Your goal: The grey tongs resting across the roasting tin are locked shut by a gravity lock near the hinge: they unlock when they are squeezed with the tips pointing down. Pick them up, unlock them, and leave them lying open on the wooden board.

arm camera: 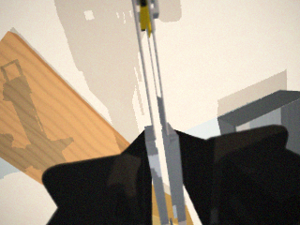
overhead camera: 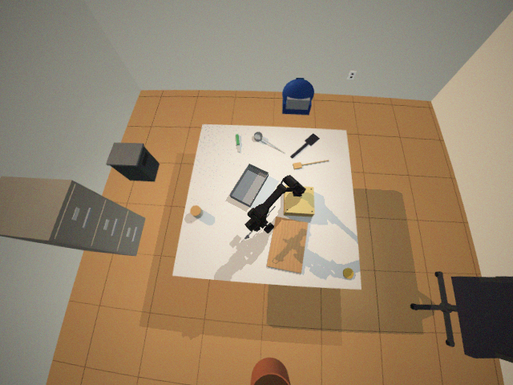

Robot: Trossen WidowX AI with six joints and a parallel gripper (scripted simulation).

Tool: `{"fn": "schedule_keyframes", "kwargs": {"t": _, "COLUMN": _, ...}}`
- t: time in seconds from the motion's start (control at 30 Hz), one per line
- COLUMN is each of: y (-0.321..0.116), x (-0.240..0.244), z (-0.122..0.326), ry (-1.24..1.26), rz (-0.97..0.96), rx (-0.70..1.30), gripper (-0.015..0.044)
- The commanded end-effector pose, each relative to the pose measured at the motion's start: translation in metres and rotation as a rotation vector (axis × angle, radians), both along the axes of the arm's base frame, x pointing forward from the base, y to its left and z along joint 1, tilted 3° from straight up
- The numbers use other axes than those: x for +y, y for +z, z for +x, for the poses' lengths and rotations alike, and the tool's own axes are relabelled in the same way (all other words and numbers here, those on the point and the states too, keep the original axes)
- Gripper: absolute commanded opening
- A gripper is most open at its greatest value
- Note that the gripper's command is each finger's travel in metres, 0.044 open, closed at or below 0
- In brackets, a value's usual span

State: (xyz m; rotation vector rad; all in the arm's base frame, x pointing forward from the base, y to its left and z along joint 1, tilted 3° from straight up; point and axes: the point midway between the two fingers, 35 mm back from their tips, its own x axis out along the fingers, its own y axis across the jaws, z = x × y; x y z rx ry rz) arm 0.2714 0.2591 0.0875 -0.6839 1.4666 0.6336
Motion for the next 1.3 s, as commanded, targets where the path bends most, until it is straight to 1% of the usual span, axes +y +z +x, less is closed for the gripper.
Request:
{"fn": "schedule_keyframes", "kwargs": {"t": 0.0, "y": -0.001, "x": 0.017, "z": -0.017, "ry": 0.069, "rz": 0.005, "rx": 0.006, "gripper": -0.015}}
{"fn": "schedule_keyframes", "kwargs": {"t": 0.4, "y": -0.003, "x": 0.063, "z": -0.081, "ry": 0.301, "rz": 0.007, "rx": 0.019, "gripper": -0.015}}
{"fn": "schedule_keyframes", "kwargs": {"t": 0.8, "y": -0.004, "x": 0.094, "z": -0.151, "ry": 0.53, "rz": 0.006, "rx": 0.033, "gripper": -0.015}}
{"fn": "schedule_keyframes", "kwargs": {"t": 1.07, "y": -0.004, "x": 0.096, "z": -0.155, "ry": 0.542, "rz": 0.014, "rx": 0.03, "gripper": -0.015}}
{"fn": "schedule_keyframes", "kwargs": {"t": 1.27, "y": -0.005, "x": 0.1, "z": -0.153, "ry": 0.532, "rz": 0.096, "rx": -0.005, "gripper": -0.015}}
